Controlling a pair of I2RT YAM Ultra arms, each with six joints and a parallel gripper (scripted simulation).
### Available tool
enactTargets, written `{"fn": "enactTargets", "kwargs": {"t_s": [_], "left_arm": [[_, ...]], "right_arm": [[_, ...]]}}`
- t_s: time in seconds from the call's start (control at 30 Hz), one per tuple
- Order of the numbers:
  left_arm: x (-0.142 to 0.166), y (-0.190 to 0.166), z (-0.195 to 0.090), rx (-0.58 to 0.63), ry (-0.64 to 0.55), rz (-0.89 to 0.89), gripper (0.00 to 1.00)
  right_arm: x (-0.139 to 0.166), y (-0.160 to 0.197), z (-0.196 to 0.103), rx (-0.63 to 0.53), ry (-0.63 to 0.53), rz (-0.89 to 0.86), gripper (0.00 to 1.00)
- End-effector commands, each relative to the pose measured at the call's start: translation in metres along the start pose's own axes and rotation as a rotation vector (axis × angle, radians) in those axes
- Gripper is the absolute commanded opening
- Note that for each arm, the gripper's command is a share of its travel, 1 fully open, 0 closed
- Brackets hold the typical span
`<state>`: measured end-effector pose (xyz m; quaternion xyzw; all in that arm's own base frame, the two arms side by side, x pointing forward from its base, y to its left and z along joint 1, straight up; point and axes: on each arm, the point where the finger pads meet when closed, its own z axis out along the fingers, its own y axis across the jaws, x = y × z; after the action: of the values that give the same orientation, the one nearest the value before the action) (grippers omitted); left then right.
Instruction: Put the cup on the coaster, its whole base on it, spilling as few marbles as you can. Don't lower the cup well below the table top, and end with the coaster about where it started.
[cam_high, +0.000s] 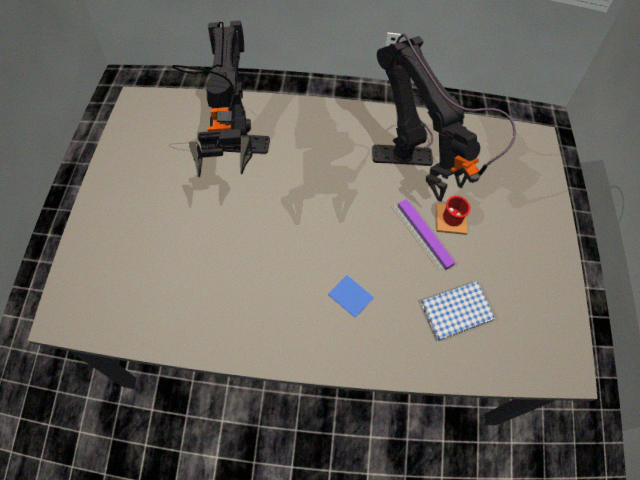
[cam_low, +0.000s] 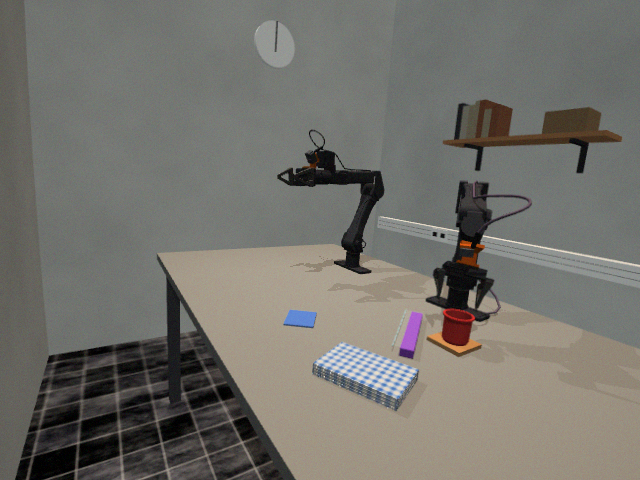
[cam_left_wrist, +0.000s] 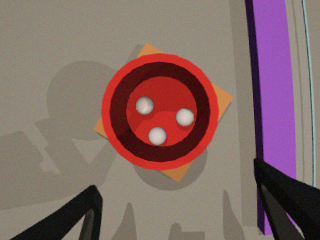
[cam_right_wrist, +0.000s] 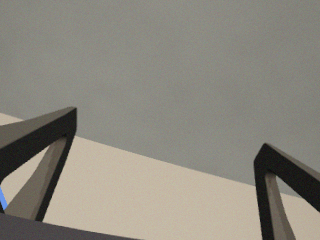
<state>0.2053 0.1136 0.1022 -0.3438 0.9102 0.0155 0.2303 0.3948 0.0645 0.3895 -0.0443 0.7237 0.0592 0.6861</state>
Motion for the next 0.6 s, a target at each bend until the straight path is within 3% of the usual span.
{"fn": "enactTargets", "kwargs": {"t_s": [0.0, 0.3, 0.57], "left_arm": [[-0.005, -0.003, -0.002, 0.010, -0.049, -0.036, 1.00], [-0.006, -0.003, -0.003, 0.011, -0.052, -0.035, 1.00], [-0.014, -0.003, -0.006, 0.006, -0.081, -0.049, 1.00]], "right_arm": [[-0.010, -0.028, -0.014, 0.056, -0.031, -0.024, 1.00], [-0.019, -0.061, -0.026, 0.144, -0.059, -0.029, 1.00], [-0.023, -0.061, -0.027, 0.145, -0.068, -0.026, 1.00]]}}
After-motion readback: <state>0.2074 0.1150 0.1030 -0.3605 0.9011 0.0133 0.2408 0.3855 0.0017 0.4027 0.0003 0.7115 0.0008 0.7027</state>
